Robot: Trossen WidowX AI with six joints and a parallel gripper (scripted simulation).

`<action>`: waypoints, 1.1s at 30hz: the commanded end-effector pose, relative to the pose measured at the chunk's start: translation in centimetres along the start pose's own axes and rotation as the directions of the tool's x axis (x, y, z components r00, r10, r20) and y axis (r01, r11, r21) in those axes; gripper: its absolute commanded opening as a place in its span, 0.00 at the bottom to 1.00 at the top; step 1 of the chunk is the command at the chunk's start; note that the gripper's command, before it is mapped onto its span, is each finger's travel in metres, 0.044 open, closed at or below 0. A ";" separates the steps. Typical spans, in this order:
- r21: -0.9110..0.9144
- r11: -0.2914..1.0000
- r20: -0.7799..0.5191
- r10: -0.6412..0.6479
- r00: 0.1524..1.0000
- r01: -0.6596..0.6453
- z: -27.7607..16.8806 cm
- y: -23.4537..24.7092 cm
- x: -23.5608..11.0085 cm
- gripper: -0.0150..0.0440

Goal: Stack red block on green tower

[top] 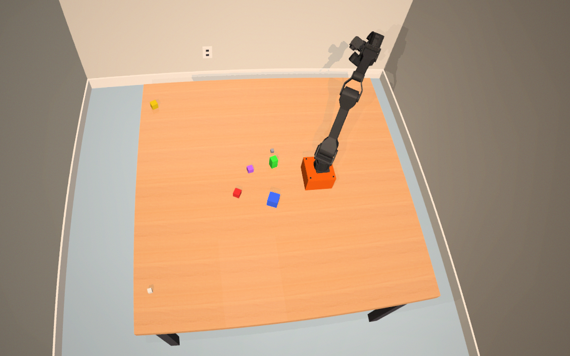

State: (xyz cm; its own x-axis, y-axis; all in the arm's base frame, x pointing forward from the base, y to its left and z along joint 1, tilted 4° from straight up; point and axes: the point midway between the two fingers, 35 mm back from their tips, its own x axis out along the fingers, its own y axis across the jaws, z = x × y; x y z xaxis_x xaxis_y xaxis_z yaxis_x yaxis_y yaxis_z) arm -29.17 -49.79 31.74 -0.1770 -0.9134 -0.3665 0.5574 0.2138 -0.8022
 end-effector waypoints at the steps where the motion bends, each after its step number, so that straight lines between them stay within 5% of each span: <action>1: 0.048 0.995 0.034 0.083 0.996 -0.085 3.9 3.6 2.0 1.00; 18: 0.134 0.886 0.165 0.421 0.892 -0.444 20.0 19.8 3.6 1.00; 33: 0.139 0.709 0.163 0.672 0.722 -0.691 31.1 35.3 -2.4 1.00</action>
State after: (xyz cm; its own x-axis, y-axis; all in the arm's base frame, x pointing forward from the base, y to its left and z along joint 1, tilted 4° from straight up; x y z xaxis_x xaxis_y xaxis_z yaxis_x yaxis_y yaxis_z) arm 12.60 -52.64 20.33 0.3618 -0.6260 -0.6908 0.6475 0.7019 -0.2969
